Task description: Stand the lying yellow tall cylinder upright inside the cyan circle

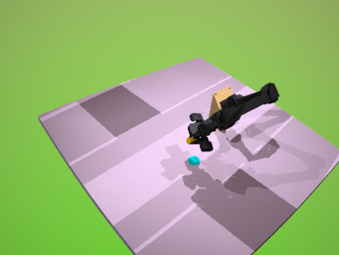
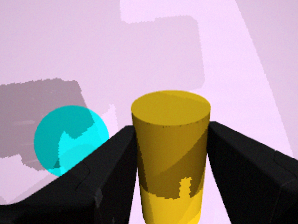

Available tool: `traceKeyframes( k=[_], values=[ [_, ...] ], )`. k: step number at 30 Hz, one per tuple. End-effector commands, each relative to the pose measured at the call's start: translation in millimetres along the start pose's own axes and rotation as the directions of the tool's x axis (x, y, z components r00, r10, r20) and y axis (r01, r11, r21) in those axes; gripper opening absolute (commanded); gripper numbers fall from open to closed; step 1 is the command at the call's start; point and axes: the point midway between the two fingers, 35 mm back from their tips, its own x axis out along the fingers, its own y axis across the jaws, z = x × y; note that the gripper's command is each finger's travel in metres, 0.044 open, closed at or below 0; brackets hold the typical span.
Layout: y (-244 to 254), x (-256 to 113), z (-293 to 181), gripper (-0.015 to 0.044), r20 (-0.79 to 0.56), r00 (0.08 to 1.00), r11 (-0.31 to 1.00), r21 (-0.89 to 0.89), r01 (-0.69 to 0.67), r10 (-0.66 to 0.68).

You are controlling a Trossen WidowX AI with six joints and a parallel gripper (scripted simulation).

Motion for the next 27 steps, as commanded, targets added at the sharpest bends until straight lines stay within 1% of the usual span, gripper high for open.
traceKeyframes(
  k=[1, 27],
  values=[
    [0.8, -1.2, -0.3, 0.0105, 0.029, 1.0, 1.0, -0.001, 0.008, -0.008],
    [3.2, 2.0, 0.5, 0.0105, 0.192, 0.98, 0.998, 0.013, 0.054, -0.056]
  ],
)
